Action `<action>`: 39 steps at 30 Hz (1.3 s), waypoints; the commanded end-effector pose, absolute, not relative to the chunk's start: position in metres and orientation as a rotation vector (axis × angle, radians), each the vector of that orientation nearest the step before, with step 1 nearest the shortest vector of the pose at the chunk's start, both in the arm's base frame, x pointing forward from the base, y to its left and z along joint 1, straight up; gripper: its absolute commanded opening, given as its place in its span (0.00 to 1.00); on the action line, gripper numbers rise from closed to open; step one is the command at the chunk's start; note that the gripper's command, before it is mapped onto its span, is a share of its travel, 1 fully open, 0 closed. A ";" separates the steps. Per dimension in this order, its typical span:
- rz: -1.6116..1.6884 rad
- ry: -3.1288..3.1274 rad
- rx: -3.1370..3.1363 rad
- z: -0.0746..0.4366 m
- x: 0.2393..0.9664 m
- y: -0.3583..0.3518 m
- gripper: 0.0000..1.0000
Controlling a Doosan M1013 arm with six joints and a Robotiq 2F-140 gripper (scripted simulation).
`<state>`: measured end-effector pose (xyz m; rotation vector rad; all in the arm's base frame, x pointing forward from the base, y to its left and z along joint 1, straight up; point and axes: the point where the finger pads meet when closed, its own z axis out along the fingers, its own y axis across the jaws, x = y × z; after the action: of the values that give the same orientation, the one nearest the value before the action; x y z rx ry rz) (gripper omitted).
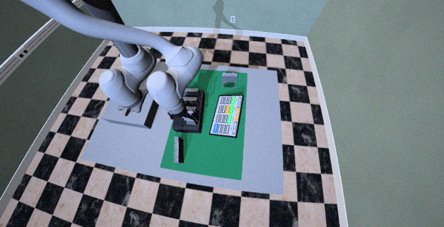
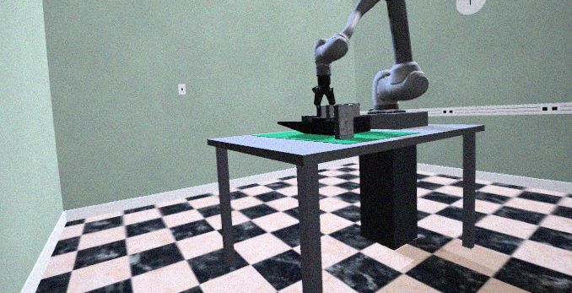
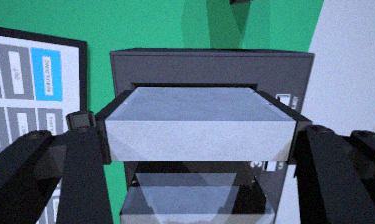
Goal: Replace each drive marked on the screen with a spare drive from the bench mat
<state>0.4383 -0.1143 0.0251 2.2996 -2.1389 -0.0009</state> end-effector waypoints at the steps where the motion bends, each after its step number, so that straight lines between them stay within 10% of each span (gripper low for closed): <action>1: 0.000 -2.139 2.300 0.025 0.439 -0.114 0.10; 24: 0.000 -2.139 2.300 0.025 0.439 -0.114 0.10; 25: 0.000 -2.139 2.300 0.025 0.439 -0.114 0.89; 39: 0.000 -2.139 2.300 0.025 0.439 -0.114 0.89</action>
<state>0.4383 -0.1143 0.0246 2.2996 -2.1389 -0.0007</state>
